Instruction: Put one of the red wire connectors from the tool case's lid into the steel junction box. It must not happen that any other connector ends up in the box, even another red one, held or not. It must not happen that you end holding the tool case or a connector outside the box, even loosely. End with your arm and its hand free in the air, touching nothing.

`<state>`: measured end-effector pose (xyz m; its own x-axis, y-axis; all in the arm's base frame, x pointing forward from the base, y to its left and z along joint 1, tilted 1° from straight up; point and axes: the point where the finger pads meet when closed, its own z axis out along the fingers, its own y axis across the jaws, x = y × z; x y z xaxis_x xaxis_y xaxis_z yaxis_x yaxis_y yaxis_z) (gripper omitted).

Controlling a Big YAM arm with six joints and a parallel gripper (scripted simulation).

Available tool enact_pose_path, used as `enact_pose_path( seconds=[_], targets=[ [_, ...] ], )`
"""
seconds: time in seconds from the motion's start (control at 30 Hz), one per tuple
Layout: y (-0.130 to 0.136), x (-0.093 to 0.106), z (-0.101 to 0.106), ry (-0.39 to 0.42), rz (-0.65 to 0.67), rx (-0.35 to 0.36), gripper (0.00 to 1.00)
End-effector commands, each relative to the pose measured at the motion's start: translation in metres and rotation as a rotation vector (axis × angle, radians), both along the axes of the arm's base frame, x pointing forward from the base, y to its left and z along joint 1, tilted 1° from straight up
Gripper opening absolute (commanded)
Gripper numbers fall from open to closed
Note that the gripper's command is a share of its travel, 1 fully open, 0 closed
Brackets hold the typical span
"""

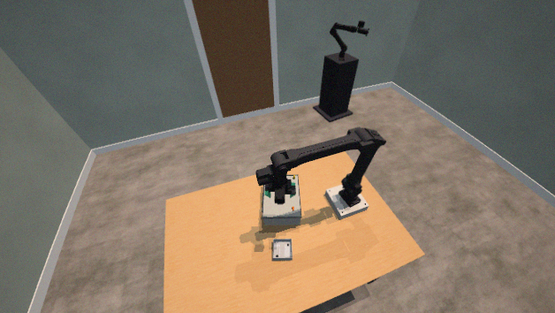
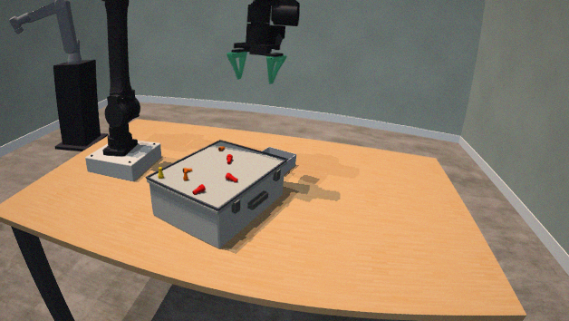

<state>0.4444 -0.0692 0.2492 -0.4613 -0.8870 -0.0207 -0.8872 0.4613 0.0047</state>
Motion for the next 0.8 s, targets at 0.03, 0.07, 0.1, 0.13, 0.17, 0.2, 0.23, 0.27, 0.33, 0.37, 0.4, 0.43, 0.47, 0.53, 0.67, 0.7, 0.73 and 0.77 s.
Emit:
enact_pose_path(
  seconds=[0.03,0.07,0.1,0.13,0.17,0.2,0.23,0.27,0.33,0.37,0.4,0.43,0.47,0.53,0.67,0.7,0.73,0.77],
  targets=[
    [0.0057,0.008,0.0072,0.0,0.036,0.003,1.0],
    [0.0062,0.0073,0.0061,0.003,0.036,0.003,1.0],
    [0.0066,0.0066,0.0056,0.005,0.037,0.003,1.0],
    [0.0069,0.0059,0.0053,0.005,0.038,0.003,1.0],
    [0.0072,0.0053,0.0053,0.006,0.038,0.003,1.0],
    [0.0075,0.0048,0.0052,0.006,0.039,0.003,1.0],
    [0.0075,0.0043,0.0052,0.006,0.039,0.003,1.0],
    [0.0075,0.0043,0.0052,0.006,0.039,0.003,1.0],
    [0.007,0.0038,0.0052,0.007,0.037,0.003,1.0],
    [0.0066,0.0034,0.0051,0.007,0.036,0.003,1.0],
    [0.0062,0.0031,0.0051,0.007,0.034,0.003,1.0],
    [0.0059,0.0028,0.0051,0.007,0.033,0.003,1.0],
    [0.0056,0.0025,0.0051,0.007,0.032,0.003,1.0],
    [0.0052,0.0021,0.0051,0.007,0.031,0.003,1.0],
    [0.0047,0.0017,0.005,0.008,0.029,0.003,1.0],
    [0.0046,0.0016,0.005,0.008,0.029,0.003,1.0],
    [0.0045,0.0015,0.005,0.008,0.029,0.003,1.0],
    [0.0045,0.0015,0.005,0.008,0.029,0.003,1.0]
  ],
)
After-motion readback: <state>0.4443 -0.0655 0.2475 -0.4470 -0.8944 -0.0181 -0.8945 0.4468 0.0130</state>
